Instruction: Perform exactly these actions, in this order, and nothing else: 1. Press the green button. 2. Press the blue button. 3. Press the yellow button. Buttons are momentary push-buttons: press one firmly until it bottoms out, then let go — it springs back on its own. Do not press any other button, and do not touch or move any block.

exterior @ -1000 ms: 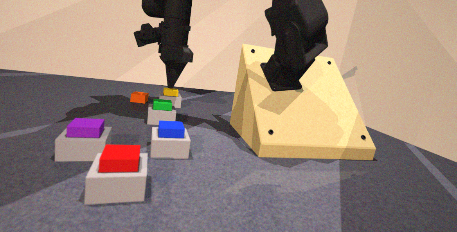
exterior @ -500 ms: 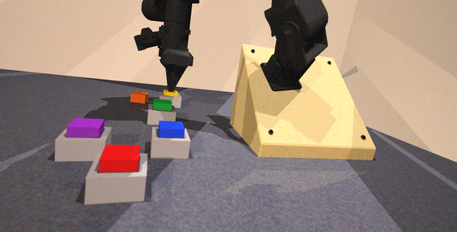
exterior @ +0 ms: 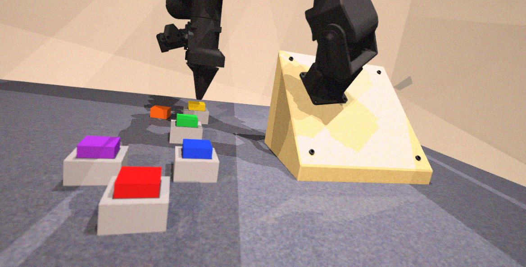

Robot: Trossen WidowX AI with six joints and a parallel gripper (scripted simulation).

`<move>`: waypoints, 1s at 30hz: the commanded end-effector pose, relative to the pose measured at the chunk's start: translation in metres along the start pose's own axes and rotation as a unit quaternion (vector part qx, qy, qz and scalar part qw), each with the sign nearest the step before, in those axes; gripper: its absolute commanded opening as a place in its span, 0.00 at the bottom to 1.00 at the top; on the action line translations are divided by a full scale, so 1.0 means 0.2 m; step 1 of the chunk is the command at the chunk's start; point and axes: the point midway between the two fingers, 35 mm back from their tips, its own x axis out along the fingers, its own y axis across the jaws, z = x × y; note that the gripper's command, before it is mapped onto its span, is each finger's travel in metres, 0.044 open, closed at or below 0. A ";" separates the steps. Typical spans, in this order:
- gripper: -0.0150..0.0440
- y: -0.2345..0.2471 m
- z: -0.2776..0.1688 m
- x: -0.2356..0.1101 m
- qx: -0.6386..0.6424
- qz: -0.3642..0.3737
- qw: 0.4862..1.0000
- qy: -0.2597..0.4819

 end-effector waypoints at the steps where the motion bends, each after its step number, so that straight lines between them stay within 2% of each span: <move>1: 0.29 -0.01 0.01 -0.08 -0.004 -0.007 1.000 -0.004; 2: 0.29 -0.01 0.01 -0.08 -0.004 -0.007 1.000 -0.004; 6: 0.47 0.15 0.17 -0.16 0.001 -0.022 1.000 0.002; 11: 0.69 0.56 0.40 -0.25 0.004 -0.040 0.999 0.006; 16: 0.91 1.05 0.51 -0.30 0.002 -0.041 0.999 0.001; 20: 0.93 1.45 0.48 -0.34 0.000 -0.029 1.000 -0.006; 24: 0.93 1.82 0.34 -0.37 -0.003 -0.005 1.000 -0.006; 26: 0.93 1.90 0.30 -0.38 -0.004 0.002 1.000 -0.005; 30: 0.93 1.91 0.29 -0.39 -0.004 0.003 1.000 -0.004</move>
